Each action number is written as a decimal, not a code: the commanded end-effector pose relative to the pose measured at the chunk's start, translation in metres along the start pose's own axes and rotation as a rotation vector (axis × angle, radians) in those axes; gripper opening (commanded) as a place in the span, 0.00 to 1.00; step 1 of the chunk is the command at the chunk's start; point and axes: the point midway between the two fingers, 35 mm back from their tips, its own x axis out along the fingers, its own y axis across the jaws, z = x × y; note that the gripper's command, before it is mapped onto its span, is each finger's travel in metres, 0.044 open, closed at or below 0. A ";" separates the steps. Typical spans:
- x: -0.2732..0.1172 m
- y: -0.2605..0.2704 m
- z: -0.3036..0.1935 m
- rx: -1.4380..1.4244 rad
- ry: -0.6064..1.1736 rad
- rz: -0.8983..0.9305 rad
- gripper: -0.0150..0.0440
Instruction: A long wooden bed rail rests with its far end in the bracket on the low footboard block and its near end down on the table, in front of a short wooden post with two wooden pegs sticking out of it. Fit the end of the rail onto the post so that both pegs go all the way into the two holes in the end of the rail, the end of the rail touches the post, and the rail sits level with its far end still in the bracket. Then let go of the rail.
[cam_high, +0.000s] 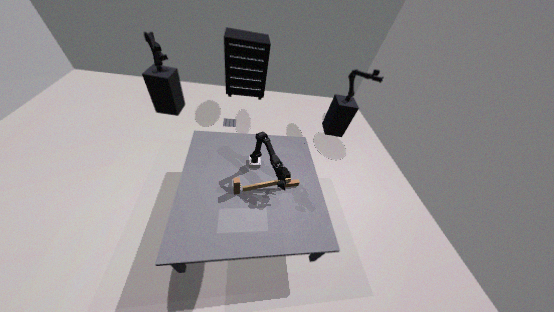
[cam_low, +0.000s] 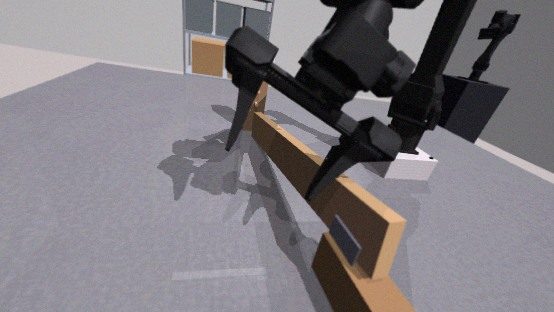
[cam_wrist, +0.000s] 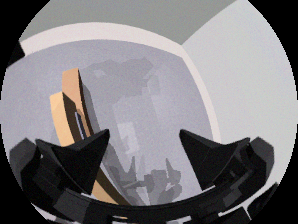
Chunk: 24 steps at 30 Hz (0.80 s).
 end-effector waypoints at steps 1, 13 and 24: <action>-0.010 -0.020 -0.052 -0.084 0.161 0.043 1.00; -0.081 -0.042 -0.181 -0.236 0.471 0.323 1.00; -0.117 -0.030 -0.221 -0.311 0.521 0.508 1.00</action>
